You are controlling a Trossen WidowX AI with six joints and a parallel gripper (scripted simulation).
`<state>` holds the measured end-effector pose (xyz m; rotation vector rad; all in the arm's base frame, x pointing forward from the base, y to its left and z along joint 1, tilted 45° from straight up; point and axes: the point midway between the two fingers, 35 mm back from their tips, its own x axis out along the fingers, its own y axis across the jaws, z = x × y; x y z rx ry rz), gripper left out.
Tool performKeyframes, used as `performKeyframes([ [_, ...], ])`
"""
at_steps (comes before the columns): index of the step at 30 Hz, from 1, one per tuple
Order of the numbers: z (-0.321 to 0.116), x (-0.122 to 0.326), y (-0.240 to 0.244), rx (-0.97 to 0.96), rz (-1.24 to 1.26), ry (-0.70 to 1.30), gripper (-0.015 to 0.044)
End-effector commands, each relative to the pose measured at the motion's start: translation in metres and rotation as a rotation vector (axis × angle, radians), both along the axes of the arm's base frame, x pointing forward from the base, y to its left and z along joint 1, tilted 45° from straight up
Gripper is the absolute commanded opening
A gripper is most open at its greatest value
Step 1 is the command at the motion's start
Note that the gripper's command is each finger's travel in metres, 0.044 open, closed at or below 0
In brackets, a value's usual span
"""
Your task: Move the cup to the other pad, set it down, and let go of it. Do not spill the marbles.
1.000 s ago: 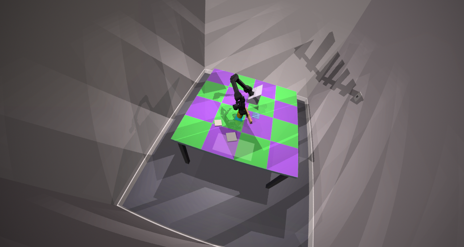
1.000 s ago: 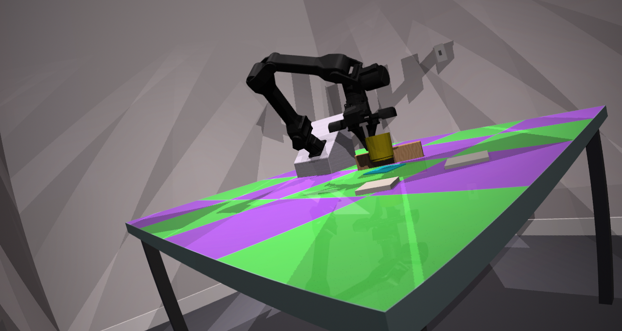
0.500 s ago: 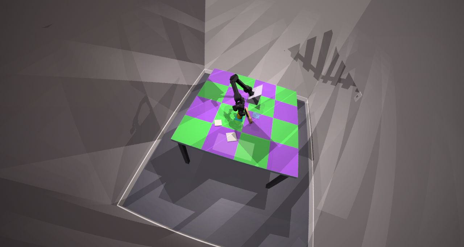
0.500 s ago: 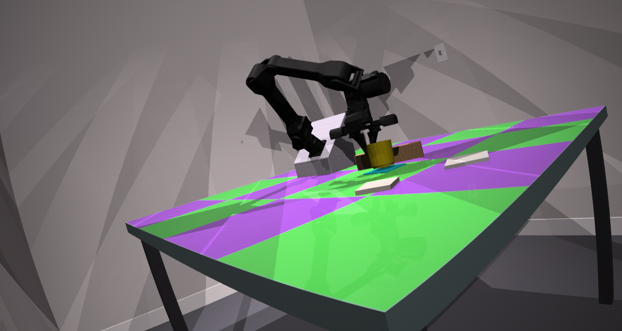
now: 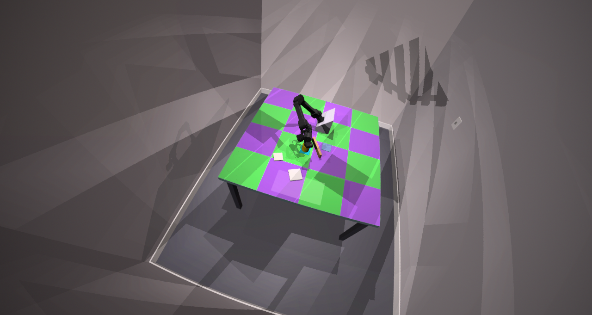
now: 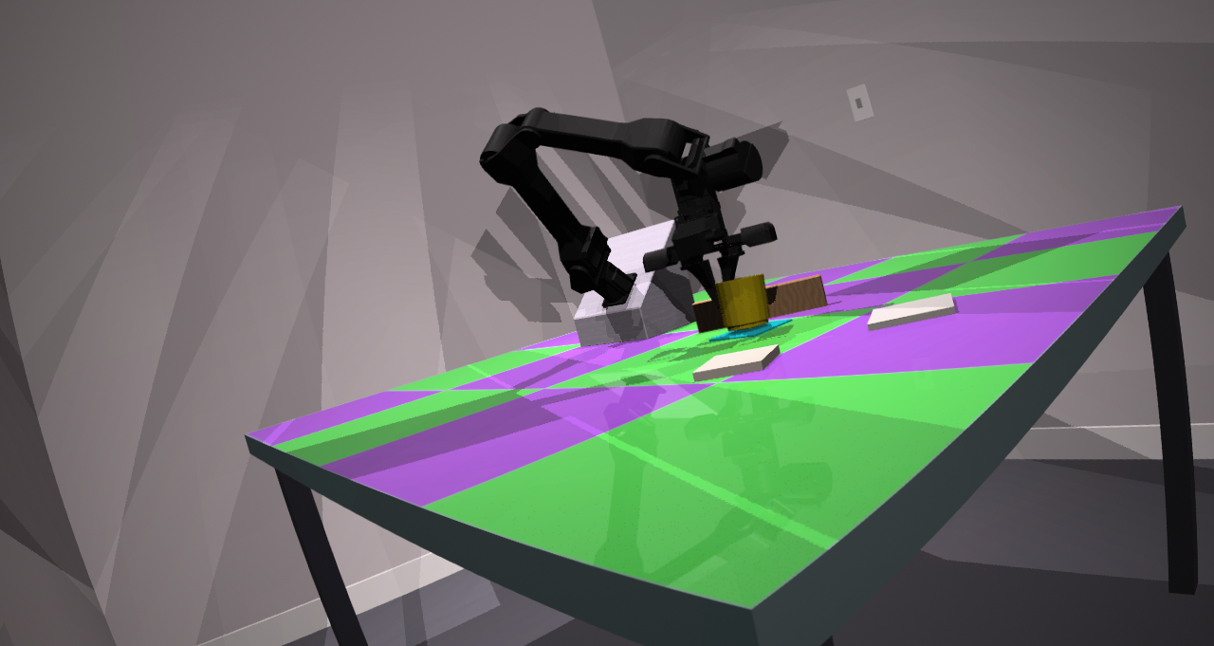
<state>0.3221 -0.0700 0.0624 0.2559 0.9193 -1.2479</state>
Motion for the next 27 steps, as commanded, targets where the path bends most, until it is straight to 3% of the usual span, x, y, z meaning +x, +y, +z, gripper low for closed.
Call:
performKeyframes([
  [1, 0.000, 0.000, 0.000, 0.000, 0.000, -0.001, 0.0131],
  [27, 0.020, -0.001, 0.022, -0.001, 0.002, 0.005, 0.0147],
])
